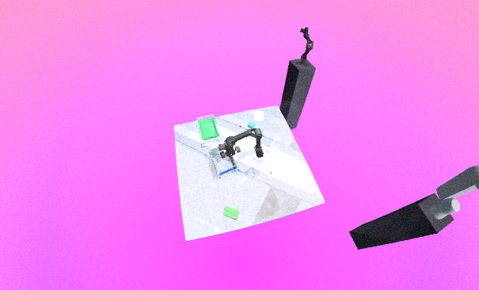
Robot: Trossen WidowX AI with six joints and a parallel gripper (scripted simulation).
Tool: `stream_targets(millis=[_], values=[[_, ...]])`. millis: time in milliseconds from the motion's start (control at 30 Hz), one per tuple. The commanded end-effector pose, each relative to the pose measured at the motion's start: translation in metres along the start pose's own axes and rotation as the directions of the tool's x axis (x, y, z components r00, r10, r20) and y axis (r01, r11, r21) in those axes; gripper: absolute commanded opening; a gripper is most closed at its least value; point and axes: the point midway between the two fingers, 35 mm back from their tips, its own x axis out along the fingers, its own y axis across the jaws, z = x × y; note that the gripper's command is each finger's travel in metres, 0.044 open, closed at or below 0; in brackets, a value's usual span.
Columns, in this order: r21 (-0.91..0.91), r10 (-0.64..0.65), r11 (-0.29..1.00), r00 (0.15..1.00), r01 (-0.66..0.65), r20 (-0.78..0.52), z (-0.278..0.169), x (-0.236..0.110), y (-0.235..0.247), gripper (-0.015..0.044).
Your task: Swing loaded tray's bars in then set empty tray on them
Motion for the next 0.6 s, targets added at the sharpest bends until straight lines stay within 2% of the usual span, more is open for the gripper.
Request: stream_targets(millis=[0,567], values=[[-0.002,-0.02,1.0,1.0,0.02,0.0,-0.0002,0.0036,-0.0047,0.0],[-0.001,-0.012,1.0,1.0,0.012,0.0,-0.0001,0.0079,-0.004,0.0]])
